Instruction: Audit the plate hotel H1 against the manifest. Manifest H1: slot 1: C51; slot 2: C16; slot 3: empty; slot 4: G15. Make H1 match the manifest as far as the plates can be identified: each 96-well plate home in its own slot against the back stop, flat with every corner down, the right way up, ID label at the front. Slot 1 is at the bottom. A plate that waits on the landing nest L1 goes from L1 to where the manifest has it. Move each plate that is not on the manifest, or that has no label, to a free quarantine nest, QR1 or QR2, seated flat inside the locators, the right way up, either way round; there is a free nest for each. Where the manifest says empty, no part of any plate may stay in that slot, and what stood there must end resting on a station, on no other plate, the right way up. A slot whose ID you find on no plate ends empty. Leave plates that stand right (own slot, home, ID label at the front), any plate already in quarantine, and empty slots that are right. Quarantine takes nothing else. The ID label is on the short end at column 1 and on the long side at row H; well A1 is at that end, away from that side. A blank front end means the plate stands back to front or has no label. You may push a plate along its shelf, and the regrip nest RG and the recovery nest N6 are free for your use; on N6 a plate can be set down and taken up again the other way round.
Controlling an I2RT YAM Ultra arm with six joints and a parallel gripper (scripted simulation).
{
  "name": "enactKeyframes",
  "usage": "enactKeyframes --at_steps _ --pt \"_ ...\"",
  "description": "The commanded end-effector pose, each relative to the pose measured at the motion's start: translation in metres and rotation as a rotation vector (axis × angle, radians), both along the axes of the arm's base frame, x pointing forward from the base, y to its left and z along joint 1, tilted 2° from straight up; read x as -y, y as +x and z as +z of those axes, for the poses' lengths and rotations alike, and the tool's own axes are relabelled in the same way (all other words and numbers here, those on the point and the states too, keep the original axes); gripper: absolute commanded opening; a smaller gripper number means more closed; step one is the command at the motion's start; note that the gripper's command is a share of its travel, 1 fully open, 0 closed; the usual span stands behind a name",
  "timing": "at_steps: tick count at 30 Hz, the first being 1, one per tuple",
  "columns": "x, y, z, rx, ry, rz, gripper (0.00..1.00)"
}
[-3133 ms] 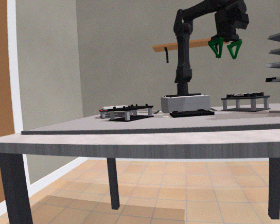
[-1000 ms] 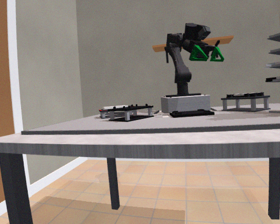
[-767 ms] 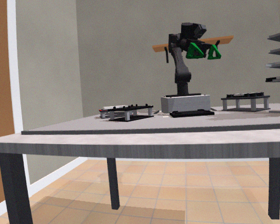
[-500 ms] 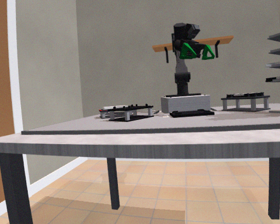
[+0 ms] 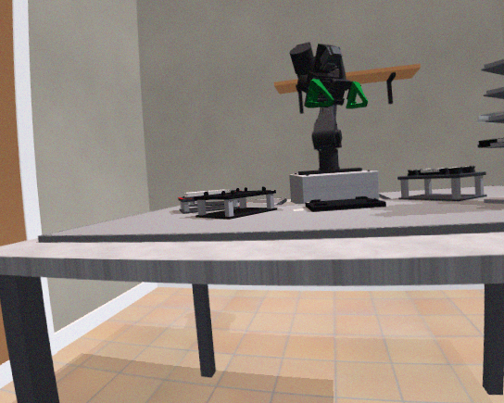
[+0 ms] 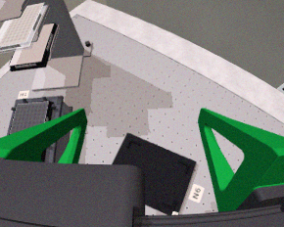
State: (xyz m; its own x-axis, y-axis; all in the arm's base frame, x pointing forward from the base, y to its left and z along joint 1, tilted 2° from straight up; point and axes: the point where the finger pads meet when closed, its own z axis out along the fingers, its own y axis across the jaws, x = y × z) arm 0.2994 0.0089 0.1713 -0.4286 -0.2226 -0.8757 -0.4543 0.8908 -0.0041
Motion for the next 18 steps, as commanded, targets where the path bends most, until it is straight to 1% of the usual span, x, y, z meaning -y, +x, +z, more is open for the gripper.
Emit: enactKeyframes --at_steps 1,4,18 --pt "0.002 -0.002 0.009 0.033 -0.005 0.054 1.0" --pt "0.005 -0.003 0.009 0.033 -0.005 0.054 1.0" --pt "0.052 -0.009 0.008 0.032 -0.007 0.054 1.0"
